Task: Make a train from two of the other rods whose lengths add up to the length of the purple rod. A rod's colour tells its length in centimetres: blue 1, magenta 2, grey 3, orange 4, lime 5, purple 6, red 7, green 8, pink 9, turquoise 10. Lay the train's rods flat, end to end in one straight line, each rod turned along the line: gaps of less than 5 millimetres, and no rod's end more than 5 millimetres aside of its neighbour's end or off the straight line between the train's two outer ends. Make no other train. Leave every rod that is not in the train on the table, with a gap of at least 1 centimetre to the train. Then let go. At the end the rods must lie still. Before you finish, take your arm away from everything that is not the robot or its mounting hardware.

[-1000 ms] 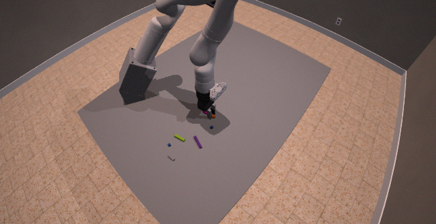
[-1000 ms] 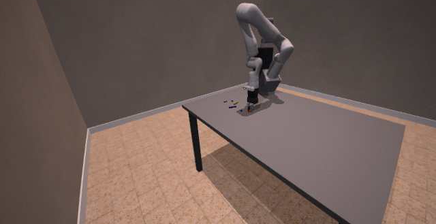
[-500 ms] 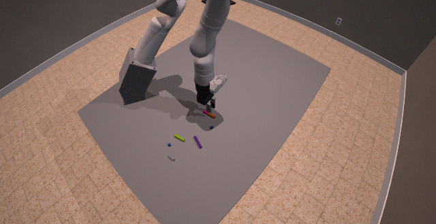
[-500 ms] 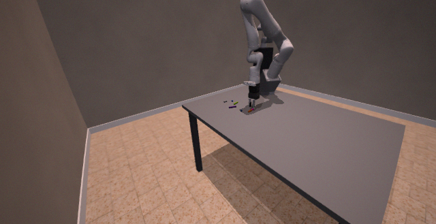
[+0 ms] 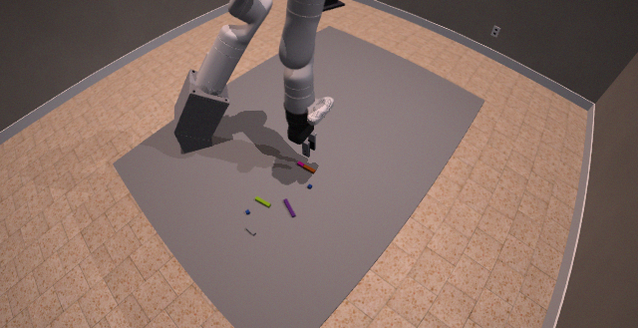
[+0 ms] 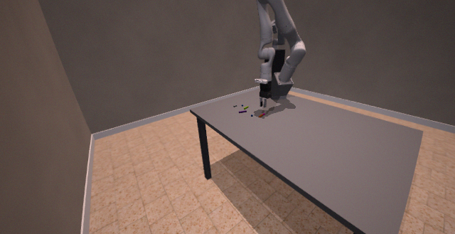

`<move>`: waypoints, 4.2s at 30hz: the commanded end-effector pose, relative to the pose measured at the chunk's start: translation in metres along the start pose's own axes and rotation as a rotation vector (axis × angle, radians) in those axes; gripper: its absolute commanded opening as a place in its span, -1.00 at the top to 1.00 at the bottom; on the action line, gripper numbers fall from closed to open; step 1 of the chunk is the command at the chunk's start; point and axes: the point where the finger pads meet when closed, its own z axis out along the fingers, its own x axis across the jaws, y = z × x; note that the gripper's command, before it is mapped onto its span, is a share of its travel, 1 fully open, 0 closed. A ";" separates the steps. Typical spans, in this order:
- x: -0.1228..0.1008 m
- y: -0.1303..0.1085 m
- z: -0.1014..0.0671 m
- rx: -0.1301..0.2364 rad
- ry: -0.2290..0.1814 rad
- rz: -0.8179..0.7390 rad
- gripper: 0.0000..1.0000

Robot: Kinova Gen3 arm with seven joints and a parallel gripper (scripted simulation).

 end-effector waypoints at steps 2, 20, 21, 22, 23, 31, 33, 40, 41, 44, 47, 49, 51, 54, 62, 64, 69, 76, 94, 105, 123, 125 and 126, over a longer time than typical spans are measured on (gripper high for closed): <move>0.010 -0.005 -0.009 0.017 0.012 0.020 -0.07; 0.010 -0.005 -0.015 0.017 0.012 0.020 -1.00; 0.010 -0.005 -0.015 0.017 0.012 0.020 -1.00; 0.010 -0.005 -0.015 0.017 0.012 0.020 -1.00; 0.010 -0.005 -0.015 0.017 0.012 0.020 -1.00; 0.010 -0.005 -0.015 0.017 0.012 0.020 -1.00; 0.010 -0.005 -0.015 0.017 0.012 0.020 -1.00; 0.010 -0.005 -0.015 0.017 0.012 0.020 -1.00; 0.010 -0.005 -0.015 0.017 0.012 0.020 -1.00; 0.010 -0.005 -0.016 0.017 0.012 0.020 -1.00; 0.010 -0.005 -0.018 0.017 0.012 0.020 -1.00; 0.010 -0.005 -0.020 0.017 0.012 0.020 -1.00; 0.010 -0.005 -0.021 0.017 0.012 0.020 -1.00; 0.010 -0.005 -0.022 0.017 0.012 0.020 -1.00; 0.010 -0.005 -0.034 0.017 0.012 0.020 -1.00; 0.010 -0.005 -0.037 0.017 0.012 0.020 -1.00; 0.010 -0.004 -0.045 0.017 0.012 0.020 -1.00; 0.009 -0.004 -0.059 0.017 0.012 0.020 -1.00; 0.009 -0.004 -0.096 0.017 0.012 0.020 -1.00; 0.009 -0.003 -0.105 0.017 0.012 0.020 -1.00; 0.009 -0.003 -0.106 0.017 0.012 0.020 -1.00; 0.009 -0.003 -0.106 0.017 0.012 0.020 -1.00; 0.009 -0.003 -0.106 0.017 0.012 0.020 -1.00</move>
